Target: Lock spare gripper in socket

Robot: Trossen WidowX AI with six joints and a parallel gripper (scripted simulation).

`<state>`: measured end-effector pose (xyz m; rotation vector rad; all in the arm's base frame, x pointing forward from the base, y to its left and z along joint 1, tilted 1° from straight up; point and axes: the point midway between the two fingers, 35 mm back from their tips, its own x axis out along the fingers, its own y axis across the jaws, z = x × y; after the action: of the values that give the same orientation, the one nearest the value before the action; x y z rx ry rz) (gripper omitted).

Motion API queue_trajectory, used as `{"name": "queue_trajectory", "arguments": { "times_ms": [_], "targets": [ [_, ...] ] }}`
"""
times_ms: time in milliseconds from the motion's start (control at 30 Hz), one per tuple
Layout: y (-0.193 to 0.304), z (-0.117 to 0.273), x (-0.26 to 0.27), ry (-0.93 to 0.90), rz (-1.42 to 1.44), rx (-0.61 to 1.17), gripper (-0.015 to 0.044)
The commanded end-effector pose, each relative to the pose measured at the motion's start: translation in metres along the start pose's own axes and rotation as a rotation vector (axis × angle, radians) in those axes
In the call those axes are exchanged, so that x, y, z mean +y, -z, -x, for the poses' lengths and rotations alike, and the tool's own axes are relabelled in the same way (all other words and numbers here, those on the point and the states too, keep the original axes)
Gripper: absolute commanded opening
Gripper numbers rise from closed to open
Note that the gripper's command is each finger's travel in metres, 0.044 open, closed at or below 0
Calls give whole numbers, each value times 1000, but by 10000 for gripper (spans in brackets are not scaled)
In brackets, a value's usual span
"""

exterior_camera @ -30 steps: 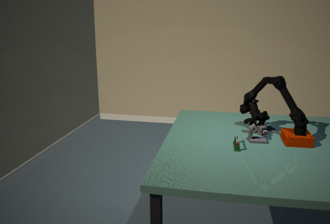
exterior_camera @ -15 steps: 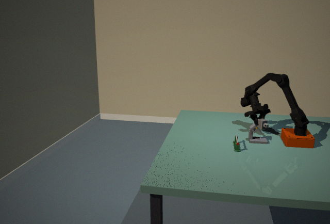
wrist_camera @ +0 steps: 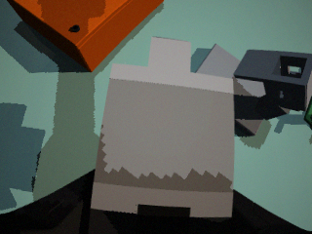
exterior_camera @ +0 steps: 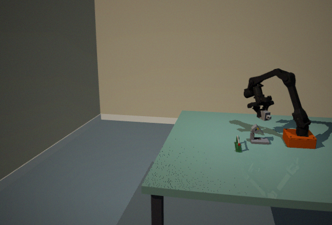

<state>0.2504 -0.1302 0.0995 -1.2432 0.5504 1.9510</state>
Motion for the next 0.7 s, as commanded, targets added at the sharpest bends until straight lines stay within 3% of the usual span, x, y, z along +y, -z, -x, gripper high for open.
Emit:
{"name": "queue_trajectory", "arguments": {
  "times_ms": [0,667],
  "targets": [
    [0,0,0,0,0,-1,0],
    [-21,-1,-15,-43,-278,40,0]
  ]
}}
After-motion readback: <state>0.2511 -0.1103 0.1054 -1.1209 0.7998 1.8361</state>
